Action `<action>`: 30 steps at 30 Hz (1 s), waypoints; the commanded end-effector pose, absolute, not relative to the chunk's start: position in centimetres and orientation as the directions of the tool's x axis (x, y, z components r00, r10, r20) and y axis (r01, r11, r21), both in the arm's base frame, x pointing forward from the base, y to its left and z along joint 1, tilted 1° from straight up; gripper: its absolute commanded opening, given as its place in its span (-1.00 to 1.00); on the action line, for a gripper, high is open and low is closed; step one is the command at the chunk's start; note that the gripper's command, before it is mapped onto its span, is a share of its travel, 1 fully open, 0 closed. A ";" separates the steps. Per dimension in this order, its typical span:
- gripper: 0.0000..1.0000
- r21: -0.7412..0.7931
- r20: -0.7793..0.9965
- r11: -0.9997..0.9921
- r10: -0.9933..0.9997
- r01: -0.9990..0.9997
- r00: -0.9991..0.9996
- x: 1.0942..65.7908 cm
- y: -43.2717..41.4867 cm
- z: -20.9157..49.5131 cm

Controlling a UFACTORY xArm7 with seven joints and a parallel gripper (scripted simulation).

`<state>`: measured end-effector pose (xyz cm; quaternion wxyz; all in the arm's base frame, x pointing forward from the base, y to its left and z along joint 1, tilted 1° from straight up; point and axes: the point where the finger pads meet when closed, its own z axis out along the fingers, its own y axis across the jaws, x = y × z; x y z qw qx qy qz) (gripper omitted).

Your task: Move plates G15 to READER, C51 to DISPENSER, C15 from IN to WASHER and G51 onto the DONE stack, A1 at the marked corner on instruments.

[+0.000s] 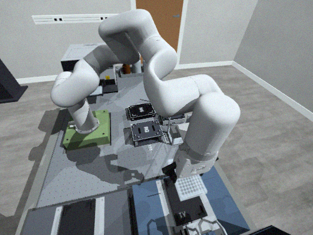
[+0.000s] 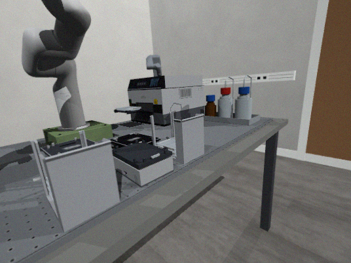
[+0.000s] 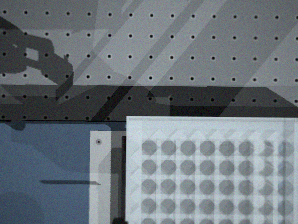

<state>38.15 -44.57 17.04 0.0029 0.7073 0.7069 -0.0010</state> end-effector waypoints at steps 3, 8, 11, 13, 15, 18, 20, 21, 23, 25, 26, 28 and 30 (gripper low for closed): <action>-1.00 0.006 -0.013 -0.001 1.000 1.000 0.001 38.1 -42.5 17.3; -1.00 0.006 -0.013 -0.002 1.000 1.000 0.002 38.1 -41.5 17.2; -1.00 0.006 -0.013 -0.002 1.000 1.000 0.002 38.0 -40.5 17.2; -1.00 0.006 -0.012 -0.002 1.000 1.000 0.002 38.0 -39.9 17.2; -1.00 0.006 -0.012 -0.002 1.000 1.000 0.002 38.0 -39.2 17.2; -1.00 0.006 -0.012 -0.002 1.000 1.000 0.002 38.0 -38.2 17.2; -1.00 0.006 -0.012 -0.002 1.000 1.000 0.002 37.9 -37.5 17.2; -1.00 0.006 -0.012 -0.002 1.000 1.000 0.002 37.9 -37.5 17.2; -1.00 0.006 -0.012 -0.002 1.000 1.000 0.002 37.9 -37.2 17.2; -1.00 0.006 -0.012 -0.002 1.000 1.000 0.002 37.9 -36.5 17.2; -1.00 0.006 -0.012 -0.002 1.000 1.000 0.002 37.9 -36.2 17.2; -1.00 0.006 -0.012 -0.004 1.000 1.000 0.004 37.8 -35.8 17.2; -1.00 0.006 -0.012 -0.004 1.000 1.000 0.004 37.8 -35.2 17.2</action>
